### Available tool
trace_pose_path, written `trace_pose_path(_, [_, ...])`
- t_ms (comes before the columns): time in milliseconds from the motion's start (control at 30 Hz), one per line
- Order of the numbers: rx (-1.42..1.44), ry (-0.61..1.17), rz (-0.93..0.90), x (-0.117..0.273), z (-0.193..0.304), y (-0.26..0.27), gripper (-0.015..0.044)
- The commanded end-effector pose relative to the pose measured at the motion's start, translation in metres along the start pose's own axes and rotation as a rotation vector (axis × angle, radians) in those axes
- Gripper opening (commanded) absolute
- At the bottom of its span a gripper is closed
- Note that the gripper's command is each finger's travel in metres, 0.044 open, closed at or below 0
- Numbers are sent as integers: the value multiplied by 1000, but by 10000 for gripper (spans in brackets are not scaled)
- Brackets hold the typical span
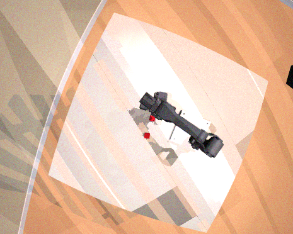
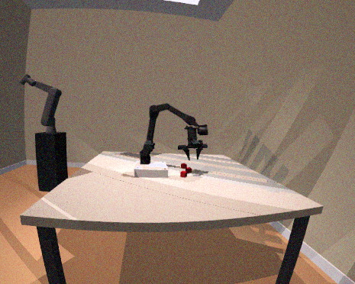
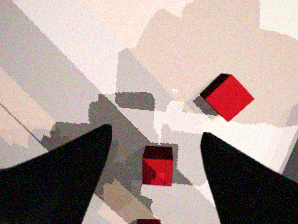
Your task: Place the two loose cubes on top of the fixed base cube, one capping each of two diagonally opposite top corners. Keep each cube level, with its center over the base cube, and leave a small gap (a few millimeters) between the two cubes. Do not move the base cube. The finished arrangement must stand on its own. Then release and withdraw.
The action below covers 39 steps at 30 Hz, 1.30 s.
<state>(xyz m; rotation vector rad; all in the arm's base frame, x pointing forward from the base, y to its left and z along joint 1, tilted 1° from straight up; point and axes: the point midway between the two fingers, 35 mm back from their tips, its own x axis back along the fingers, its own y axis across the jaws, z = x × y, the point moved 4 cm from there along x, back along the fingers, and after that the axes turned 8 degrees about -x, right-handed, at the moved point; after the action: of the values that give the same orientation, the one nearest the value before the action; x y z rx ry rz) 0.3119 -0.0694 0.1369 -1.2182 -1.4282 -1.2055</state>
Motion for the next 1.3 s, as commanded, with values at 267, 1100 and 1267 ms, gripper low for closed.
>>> trace_pose_path(267, [72,154,89,24,59,-4,265])
trace_pose_path(1100, [72,154,89,-55,71,-12,265])
trace_pose_path(1267, [72,155,89,-64,72,-13,265])
